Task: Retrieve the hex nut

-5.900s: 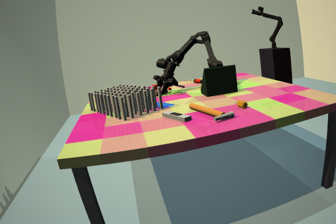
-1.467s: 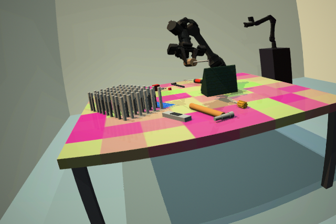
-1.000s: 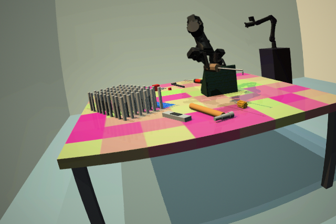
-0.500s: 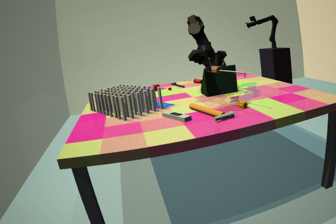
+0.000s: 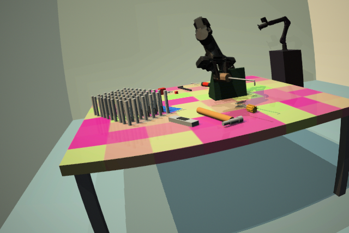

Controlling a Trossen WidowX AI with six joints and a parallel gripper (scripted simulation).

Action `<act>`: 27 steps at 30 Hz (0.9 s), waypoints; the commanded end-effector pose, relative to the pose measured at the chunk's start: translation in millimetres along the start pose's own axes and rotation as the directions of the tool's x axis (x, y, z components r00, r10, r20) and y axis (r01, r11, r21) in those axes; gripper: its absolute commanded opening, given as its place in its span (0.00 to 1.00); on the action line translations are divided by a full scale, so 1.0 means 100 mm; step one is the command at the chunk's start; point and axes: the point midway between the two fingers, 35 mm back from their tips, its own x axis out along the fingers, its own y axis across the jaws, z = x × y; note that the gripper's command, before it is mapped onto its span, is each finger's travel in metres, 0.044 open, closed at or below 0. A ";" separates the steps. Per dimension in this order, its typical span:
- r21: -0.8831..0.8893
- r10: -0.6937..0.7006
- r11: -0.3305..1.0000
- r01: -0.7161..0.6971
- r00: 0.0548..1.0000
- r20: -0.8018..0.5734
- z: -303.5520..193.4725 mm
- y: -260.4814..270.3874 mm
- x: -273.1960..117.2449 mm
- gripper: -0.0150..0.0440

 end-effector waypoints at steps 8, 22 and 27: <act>-0.004 0.002 1.000 -0.002 1.000 -0.001 0.07 0.00 0.12 0.25; -0.004 0.003 1.000 -0.003 1.000 -0.001 0.16 0.00 0.27 0.25; -0.004 0.003 1.000 -0.003 1.000 -0.001 0.20 0.00 0.33 0.25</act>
